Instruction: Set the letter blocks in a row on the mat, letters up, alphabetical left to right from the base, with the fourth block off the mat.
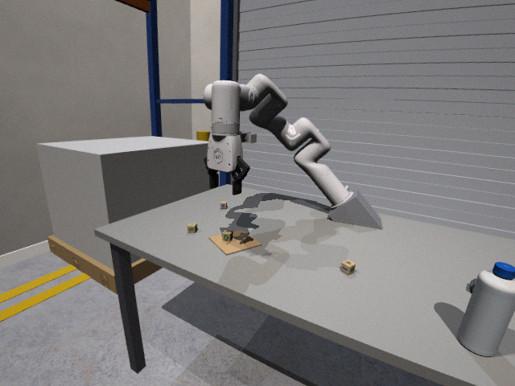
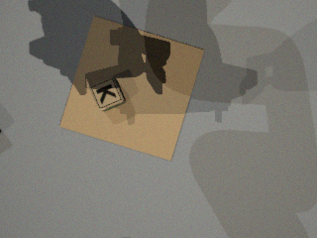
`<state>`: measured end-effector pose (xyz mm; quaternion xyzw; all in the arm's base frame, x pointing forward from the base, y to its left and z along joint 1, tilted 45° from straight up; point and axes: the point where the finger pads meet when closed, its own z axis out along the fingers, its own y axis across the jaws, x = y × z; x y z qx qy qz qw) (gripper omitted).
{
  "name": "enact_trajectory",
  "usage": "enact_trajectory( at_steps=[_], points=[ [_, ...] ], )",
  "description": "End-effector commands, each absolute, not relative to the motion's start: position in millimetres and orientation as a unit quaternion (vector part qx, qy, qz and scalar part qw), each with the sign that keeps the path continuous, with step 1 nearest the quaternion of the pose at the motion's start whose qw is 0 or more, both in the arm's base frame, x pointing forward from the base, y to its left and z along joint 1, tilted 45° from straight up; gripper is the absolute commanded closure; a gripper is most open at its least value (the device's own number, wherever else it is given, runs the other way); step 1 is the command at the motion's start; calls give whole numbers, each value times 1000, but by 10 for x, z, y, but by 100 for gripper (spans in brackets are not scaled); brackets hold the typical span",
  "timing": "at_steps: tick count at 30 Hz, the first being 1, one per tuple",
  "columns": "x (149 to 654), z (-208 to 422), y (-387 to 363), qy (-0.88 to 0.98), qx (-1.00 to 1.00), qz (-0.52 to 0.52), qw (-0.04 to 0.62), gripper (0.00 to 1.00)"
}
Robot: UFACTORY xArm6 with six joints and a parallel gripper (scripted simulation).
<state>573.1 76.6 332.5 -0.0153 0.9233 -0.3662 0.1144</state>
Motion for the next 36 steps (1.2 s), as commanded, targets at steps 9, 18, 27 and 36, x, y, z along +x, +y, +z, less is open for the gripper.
enact_trajectory(
  at_steps=[9,18,27,36],
  points=[
    [5759,2711,1200,924,5,-361,126,0],
    [5637,1801,1747,924,36,-354,140,0],
    [5295,780,2239,922,74,-349,153,0],
    [4968,123,2473,919,100,-347,161,0]
  ],
)
